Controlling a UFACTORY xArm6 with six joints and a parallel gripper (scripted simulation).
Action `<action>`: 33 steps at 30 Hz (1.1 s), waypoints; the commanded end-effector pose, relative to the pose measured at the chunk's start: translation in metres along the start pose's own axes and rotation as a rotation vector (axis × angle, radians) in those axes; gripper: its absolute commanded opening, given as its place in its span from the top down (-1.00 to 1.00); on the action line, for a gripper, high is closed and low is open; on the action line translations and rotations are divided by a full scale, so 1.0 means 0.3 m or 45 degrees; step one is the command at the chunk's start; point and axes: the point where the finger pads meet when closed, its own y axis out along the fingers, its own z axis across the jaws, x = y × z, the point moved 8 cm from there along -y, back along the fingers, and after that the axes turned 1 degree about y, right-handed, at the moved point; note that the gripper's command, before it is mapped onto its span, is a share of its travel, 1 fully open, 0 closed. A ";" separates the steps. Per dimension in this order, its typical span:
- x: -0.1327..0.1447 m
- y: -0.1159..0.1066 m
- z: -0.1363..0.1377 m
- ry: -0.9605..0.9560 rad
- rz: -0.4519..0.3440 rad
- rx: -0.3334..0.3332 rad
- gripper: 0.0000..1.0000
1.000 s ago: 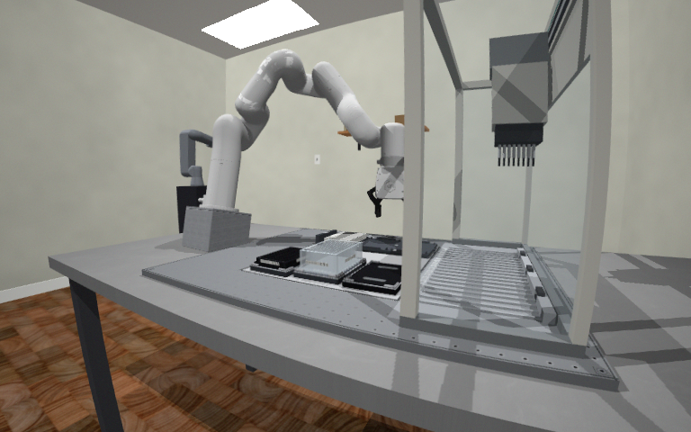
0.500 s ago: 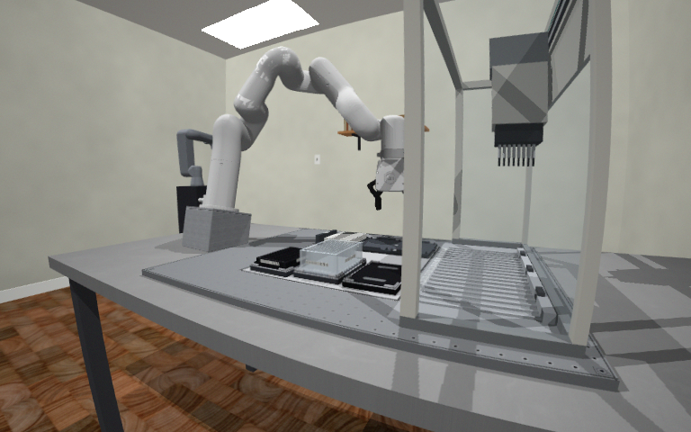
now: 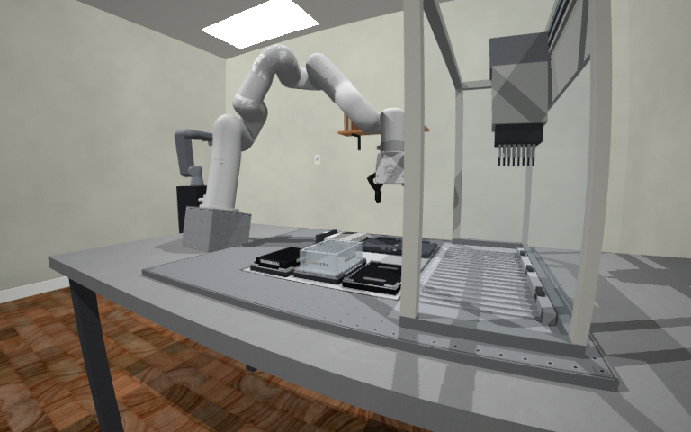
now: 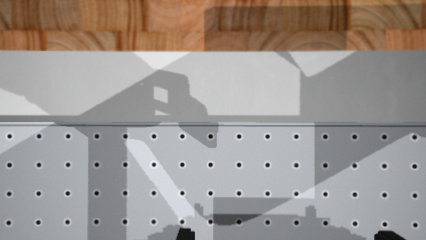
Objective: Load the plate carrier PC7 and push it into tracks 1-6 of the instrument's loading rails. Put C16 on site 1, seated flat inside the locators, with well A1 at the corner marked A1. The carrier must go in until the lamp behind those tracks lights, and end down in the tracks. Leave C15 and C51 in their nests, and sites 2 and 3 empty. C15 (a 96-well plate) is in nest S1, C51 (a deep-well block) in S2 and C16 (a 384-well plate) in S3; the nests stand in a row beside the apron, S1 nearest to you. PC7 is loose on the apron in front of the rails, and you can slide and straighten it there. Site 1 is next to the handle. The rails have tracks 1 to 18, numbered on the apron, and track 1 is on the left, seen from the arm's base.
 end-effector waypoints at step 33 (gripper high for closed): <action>0.213 -0.019 -0.314 0.976 0.004 0.004 -0.63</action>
